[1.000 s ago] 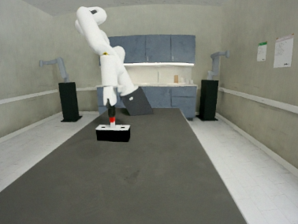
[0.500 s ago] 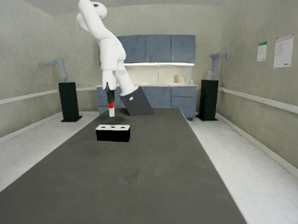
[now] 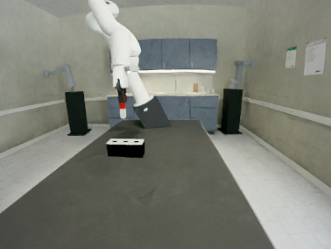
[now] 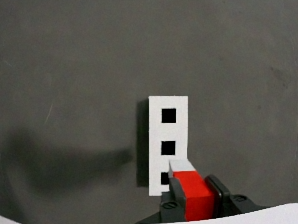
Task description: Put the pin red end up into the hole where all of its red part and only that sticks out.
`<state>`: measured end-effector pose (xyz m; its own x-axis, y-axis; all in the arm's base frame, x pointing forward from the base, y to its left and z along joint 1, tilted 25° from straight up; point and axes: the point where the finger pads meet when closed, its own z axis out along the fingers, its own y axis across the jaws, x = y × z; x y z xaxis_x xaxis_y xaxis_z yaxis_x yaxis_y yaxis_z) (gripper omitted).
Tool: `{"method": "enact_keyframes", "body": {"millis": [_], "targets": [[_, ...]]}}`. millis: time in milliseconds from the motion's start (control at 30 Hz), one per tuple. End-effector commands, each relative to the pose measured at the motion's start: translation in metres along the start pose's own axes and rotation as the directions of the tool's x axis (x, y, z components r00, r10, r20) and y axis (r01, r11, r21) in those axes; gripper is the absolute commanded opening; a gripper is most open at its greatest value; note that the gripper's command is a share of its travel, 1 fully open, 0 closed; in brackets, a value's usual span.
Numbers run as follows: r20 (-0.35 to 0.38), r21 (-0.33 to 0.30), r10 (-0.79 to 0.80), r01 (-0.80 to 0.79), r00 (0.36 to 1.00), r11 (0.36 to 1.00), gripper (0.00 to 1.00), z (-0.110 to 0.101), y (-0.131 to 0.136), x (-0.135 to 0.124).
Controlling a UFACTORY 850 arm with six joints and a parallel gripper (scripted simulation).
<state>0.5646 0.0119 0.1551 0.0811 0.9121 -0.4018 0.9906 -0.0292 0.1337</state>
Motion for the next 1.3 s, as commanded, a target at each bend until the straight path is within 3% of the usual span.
{"method": "enact_keyframes", "body": {"millis": [0, 233, 267, 800, 833, 900, 1000, 1267], "targets": [[0.001, 0.002, -0.001, 0.001, 1.000, 1.000, 0.00, -0.008, 0.000, -0.001], [0.001, 0.002, -0.001, 0.001, 1.000, 1.000, 0.00, -0.008, 0.000, -0.001], [0.001, 0.002, 0.000, 0.000, 1.000, 1.000, 0.00, -0.007, 0.002, 0.060], [0.001, 0.002, 0.000, 0.000, 1.000, 1.000, 0.00, -0.007, 0.002, 0.060], [0.000, 0.002, 0.001, -0.001, 1.000, 1.000, 0.00, 0.063, 0.001, 0.060], [0.000, 0.002, 0.001, -0.001, 1.000, 1.000, 0.00, 0.065, 0.001, 0.060], [0.000, 0.002, 0.001, -0.001, 1.000, 1.000, 0.00, 0.096, 0.001, 0.060], [0.000, 0.002, 0.001, -0.001, 1.000, 1.000, 0.00, 0.097, 0.001, 0.060]]}}
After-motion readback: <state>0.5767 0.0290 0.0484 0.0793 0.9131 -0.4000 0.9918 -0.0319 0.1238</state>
